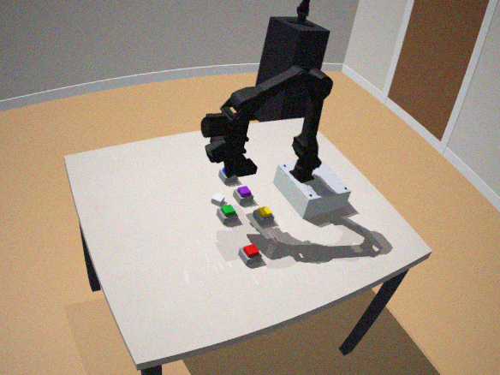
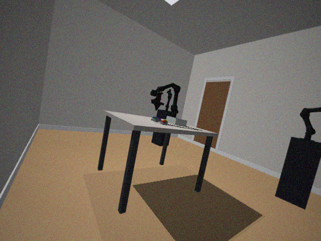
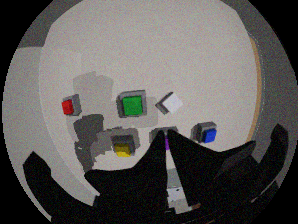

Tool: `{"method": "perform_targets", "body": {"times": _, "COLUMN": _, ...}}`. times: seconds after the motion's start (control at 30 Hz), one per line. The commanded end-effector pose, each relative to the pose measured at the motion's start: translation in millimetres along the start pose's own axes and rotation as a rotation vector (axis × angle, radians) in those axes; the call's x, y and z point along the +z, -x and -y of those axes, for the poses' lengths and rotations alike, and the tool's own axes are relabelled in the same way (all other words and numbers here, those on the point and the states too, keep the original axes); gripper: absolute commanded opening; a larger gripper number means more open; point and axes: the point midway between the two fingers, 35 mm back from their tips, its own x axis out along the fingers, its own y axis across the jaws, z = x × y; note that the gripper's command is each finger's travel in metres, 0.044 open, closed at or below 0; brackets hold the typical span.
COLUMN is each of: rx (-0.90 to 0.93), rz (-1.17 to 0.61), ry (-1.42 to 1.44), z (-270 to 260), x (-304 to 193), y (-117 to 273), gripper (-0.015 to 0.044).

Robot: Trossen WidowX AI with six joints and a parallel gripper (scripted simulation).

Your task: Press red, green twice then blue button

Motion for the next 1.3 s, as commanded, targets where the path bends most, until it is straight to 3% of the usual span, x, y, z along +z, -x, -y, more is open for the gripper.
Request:
{"method": "perform_targets", "body": {"times": 0.0, "rx": -0.010, "rz": -0.002, "ry": -0.009, "z": 56.0, "x": -23.9, "y": 2.7, "gripper": 0.0020}}
{"method": "perform_targets", "body": {"times": 0.27, "rx": -0.017, "rz": -0.010, "ry": -0.009, "z": 129.6, "x": -84.2, "y": 2.0, "gripper": 0.0020}}
{"method": "perform_targets", "body": {"times": 0.53, "rx": -0.017, "rz": -0.011, "ry": -0.009, "z": 131.2, "x": -85.6, "y": -0.7, "gripper": 0.0020}}
{"method": "perform_targets", "body": {"times": 0.7, "rx": -0.017, "rz": -0.011, "ry": -0.009, "z": 132.0, "x": -86.4, "y": -57.5, "gripper": 0.0020}}
{"method": "perform_targets", "body": {"times": 1.27, "rx": -0.017, "rz": -0.011, "ry": -0.009, "z": 132.4, "x": -86.5, "y": -77.3, "gripper": 0.0020}}
